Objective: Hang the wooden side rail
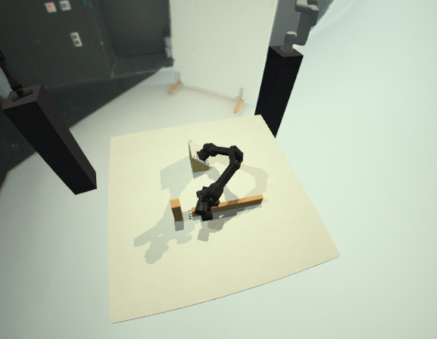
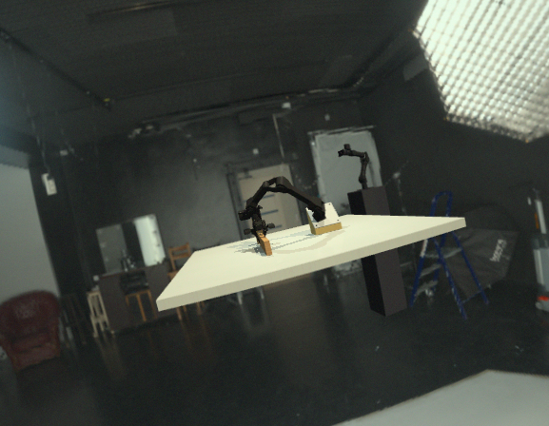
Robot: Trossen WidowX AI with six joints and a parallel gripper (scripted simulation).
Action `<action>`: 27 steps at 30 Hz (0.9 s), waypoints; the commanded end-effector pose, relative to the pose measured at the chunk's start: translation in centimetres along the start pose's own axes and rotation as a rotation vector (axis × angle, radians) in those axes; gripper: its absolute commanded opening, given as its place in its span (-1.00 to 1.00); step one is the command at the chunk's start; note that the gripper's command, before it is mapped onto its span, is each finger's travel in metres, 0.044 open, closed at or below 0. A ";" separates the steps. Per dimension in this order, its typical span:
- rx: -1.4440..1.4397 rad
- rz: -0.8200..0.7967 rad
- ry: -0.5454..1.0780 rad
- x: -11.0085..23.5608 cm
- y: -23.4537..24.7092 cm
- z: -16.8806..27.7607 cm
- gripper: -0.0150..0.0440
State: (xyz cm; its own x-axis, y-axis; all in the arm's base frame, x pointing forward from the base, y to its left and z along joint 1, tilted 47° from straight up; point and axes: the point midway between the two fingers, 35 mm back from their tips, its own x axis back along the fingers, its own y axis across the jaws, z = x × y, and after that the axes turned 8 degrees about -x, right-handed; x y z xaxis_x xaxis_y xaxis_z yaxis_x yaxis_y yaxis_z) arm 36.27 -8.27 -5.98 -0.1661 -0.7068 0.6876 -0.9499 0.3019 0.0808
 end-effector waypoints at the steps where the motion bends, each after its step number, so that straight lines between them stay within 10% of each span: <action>1: -0.003 0.001 -0.002 0.0 0.0 0.0 -0.49; 27: -0.008 0.003 -0.001 0.0 0.4 0.0 -0.49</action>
State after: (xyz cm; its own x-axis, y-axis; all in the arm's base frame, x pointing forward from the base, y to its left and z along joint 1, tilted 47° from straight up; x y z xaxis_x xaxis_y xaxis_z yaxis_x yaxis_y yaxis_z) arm 35.85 -8.18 -5.97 -0.1692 -0.7066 0.6871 -0.9472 0.3092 0.0846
